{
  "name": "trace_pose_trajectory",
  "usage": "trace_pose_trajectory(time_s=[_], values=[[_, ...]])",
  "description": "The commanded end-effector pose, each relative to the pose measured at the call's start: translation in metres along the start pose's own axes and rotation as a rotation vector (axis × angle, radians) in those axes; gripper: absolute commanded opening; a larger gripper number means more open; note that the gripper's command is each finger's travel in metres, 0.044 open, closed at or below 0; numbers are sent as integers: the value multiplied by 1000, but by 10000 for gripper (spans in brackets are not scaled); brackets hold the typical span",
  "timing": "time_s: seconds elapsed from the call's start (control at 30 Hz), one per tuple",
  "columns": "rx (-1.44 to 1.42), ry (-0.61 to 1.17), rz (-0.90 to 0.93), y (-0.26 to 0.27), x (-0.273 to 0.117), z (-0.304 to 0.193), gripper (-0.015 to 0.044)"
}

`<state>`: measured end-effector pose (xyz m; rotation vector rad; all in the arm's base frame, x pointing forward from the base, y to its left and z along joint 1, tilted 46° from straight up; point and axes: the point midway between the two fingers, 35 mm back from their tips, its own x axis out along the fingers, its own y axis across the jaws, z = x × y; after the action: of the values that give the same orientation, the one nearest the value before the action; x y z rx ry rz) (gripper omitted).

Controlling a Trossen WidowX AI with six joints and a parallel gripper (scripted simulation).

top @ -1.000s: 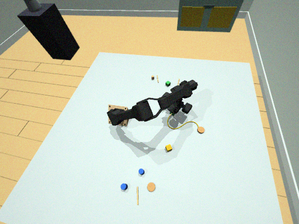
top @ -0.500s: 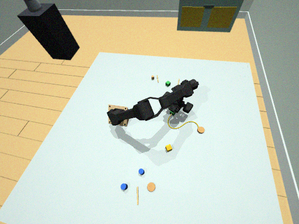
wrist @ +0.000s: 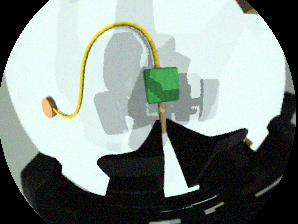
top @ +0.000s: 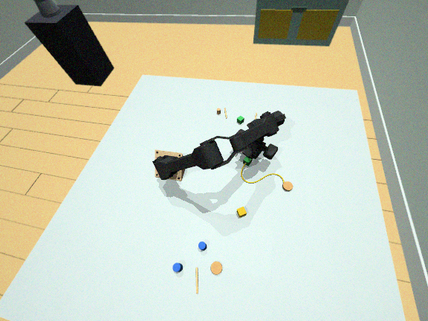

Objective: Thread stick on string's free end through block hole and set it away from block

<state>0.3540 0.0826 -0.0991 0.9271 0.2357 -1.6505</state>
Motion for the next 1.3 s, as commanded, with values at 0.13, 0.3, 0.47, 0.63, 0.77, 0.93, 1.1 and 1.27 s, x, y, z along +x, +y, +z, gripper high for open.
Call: trace_pose_trajectory(time_s=[0.13, 0.3, 0.47, 0.63, 0.77, 0.93, 1.1, 1.27], values=[[3, 0, 1, -1, 0, -10, 0], [4, 0, 4, -2, 0, -15, 0], [4, 0, 7, -2, 0, -20, 0], [4, 0, 10, -2, -1, -25, 0], [4, 1, 12, -2, -1, -29, 0], [5, 1, 15, -2, -1, -34, 0], [5, 1, 17, -2, -1, -40, 0], [5, 3, 20, -2, -2, -45, 0]])
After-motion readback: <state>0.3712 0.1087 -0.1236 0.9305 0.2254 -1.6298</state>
